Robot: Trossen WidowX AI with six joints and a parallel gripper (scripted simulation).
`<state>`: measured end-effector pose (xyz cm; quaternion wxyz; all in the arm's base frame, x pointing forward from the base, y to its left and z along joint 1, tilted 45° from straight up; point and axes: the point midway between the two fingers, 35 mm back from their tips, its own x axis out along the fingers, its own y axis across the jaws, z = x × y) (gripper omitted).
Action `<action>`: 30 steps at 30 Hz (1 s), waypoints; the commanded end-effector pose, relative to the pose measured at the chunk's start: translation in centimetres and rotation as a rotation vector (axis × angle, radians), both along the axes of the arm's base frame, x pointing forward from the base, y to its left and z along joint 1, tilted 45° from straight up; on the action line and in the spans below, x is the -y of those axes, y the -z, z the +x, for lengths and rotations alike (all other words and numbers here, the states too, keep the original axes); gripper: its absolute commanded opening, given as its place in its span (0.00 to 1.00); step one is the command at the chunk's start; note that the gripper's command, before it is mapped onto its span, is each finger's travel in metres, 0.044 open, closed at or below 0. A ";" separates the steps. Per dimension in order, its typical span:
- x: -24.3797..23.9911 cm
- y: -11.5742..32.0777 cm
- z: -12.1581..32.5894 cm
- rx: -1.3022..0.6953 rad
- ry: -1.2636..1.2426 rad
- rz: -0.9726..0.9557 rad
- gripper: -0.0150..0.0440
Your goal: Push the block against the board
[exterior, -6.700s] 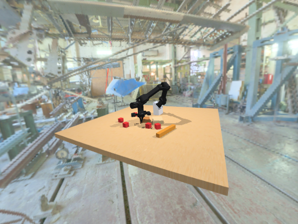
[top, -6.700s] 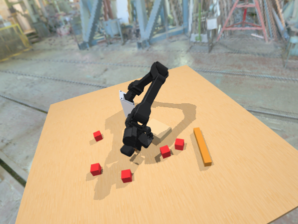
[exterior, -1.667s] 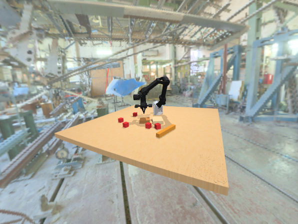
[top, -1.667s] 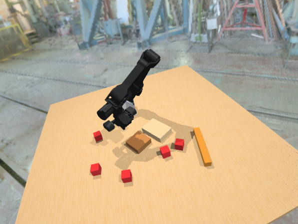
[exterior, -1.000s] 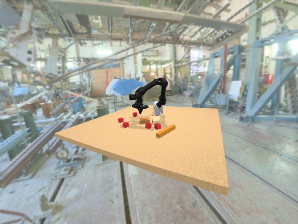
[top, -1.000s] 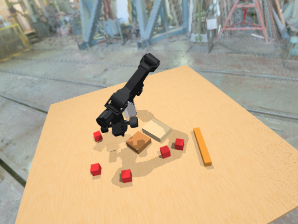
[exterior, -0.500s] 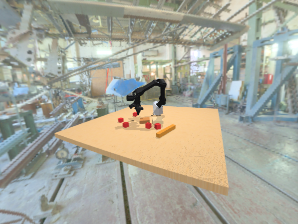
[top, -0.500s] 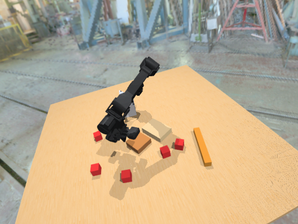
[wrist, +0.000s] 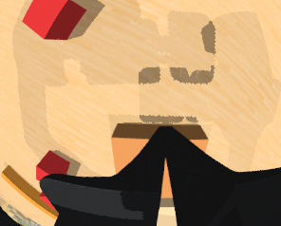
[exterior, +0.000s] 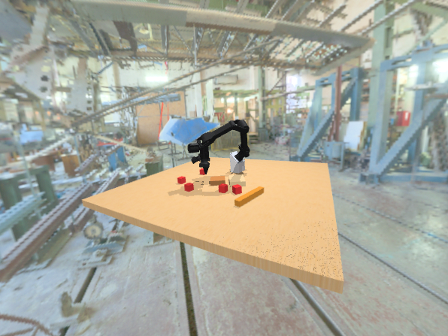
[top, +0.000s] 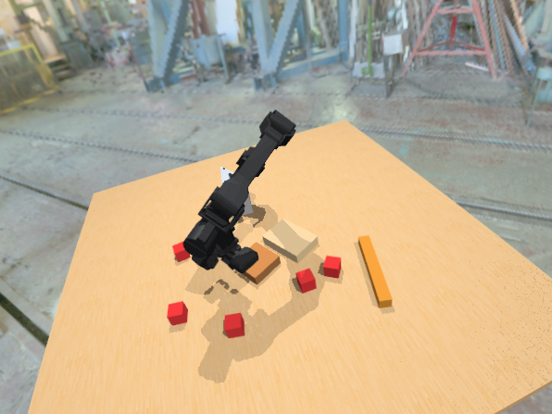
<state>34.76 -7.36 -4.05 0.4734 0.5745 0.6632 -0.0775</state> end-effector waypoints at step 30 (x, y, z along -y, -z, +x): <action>-5.9 2.6 -0.9 -0.019 0.010 0.017 0.25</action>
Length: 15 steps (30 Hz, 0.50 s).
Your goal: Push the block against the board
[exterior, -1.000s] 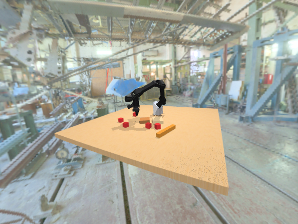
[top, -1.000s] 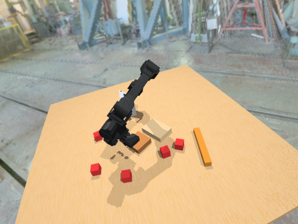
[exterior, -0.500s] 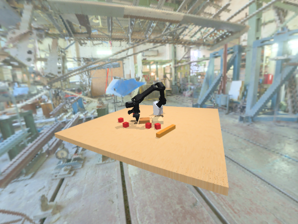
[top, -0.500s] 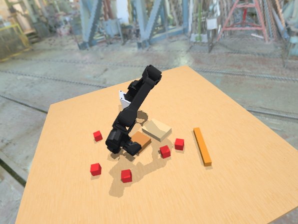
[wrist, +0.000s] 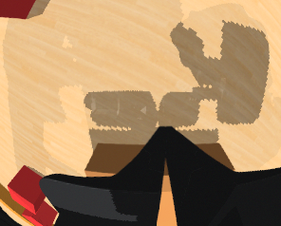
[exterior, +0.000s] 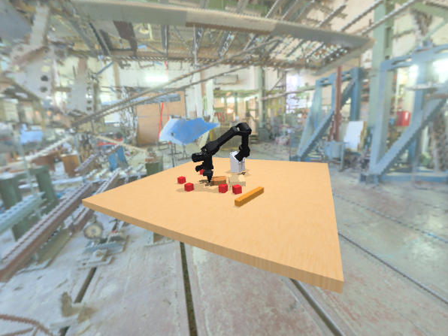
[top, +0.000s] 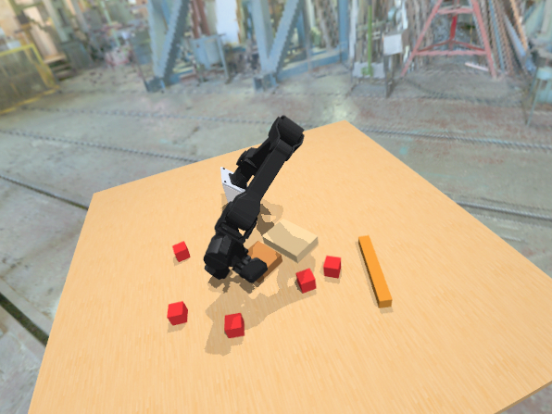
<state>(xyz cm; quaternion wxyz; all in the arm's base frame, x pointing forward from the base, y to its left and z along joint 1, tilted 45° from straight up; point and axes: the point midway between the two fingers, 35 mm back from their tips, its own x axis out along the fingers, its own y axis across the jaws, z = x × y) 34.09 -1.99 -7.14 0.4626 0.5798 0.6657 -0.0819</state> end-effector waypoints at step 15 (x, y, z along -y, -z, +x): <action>0.2 0.1 0.4 0.002 0.000 0.004 0.25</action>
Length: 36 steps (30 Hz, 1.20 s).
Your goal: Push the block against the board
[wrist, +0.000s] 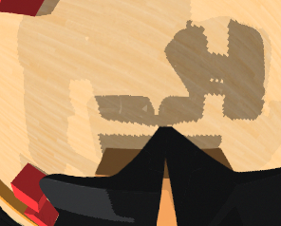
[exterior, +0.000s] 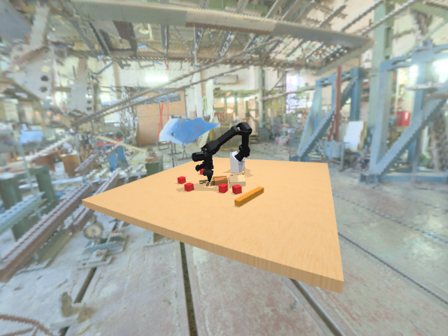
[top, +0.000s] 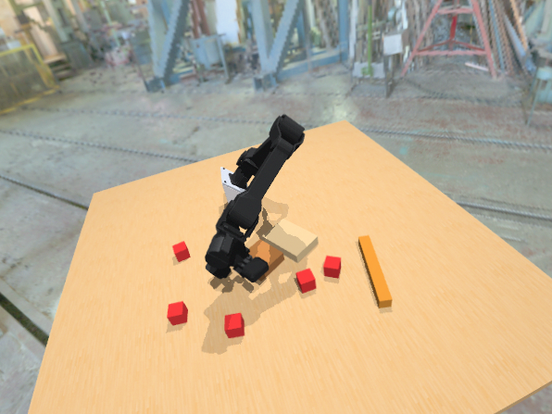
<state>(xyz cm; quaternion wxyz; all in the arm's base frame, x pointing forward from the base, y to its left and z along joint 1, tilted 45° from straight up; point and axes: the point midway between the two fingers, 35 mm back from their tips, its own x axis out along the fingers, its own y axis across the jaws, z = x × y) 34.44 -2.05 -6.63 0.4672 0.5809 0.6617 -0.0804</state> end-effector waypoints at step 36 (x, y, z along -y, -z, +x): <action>6.3 -1.4 1.5 -0.008 -0.004 0.003 0.25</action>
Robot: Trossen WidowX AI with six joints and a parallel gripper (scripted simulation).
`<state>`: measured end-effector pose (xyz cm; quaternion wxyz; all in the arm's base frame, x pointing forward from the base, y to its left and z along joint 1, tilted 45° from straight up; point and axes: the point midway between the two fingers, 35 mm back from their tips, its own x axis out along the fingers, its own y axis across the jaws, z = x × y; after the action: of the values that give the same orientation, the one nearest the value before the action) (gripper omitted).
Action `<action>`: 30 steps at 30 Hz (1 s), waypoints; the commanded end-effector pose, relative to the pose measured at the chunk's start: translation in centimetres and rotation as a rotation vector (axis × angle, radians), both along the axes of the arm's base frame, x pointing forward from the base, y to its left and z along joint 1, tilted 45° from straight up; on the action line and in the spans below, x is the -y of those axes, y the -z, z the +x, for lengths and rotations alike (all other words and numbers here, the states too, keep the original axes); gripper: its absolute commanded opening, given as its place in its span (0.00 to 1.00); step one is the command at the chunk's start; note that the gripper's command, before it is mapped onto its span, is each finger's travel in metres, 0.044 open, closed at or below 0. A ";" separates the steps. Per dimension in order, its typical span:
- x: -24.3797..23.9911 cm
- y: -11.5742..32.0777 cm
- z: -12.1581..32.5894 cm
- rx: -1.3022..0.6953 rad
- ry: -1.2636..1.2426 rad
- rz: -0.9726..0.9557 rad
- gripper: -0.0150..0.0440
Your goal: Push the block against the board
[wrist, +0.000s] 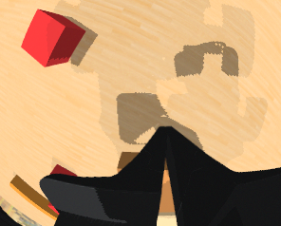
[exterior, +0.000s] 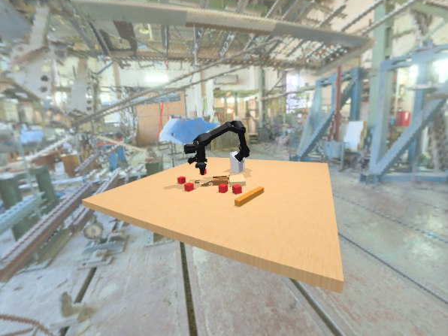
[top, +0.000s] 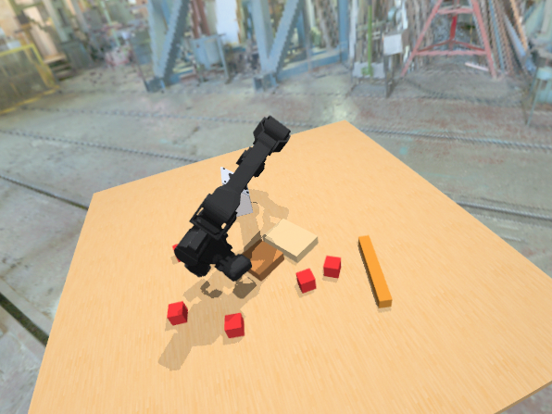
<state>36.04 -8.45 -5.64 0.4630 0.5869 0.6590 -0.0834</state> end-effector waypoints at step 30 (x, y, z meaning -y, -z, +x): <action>-7.2 0.7 -2.1 -0.002 -0.021 0.001 0.25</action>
<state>33.98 -1.62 -6.97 0.4608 0.5787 0.6679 -0.0815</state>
